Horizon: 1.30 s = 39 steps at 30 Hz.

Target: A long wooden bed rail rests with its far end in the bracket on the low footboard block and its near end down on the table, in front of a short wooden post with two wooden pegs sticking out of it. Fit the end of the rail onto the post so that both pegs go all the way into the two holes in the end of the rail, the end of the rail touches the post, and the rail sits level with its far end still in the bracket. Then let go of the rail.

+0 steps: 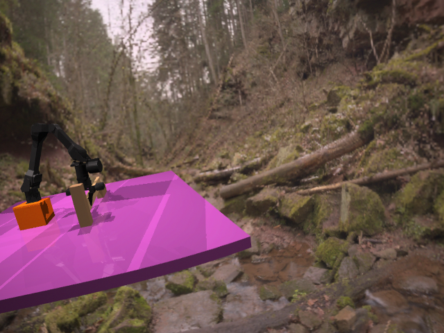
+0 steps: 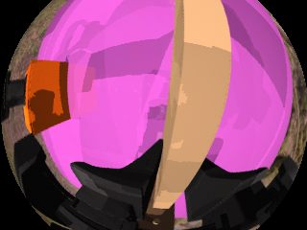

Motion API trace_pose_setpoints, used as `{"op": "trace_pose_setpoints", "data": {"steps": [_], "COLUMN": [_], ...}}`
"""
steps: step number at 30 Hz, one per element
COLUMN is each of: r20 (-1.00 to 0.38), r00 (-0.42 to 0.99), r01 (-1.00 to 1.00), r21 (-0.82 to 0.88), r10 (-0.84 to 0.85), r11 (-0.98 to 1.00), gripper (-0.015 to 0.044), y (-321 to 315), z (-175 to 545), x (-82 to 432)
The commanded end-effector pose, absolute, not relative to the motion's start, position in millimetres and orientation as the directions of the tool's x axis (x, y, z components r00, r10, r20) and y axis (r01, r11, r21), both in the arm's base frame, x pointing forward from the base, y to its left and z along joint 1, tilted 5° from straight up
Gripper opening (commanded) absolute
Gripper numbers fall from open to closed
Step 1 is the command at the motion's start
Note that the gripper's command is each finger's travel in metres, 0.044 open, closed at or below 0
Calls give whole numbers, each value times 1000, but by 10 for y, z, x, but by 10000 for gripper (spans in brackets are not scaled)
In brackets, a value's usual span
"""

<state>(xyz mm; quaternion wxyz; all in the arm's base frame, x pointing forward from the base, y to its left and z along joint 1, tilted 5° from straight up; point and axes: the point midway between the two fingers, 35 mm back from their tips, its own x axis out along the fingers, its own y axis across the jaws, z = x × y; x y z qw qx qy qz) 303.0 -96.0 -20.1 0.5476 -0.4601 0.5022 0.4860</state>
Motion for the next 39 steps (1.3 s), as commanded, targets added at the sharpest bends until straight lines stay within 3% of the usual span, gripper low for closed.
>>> {"op": "trace_pose_setpoints", "data": {"steps": [1,39], "r20": [-997,-997], "r00": [47,47], "r01": [-994,-994], "r21": [-40,-40], "r10": [68,68], "r11": [104,104], "gripper": [0,0], "y": [-973,-986], "z": [-105,85], "x": [3081,3070]}}
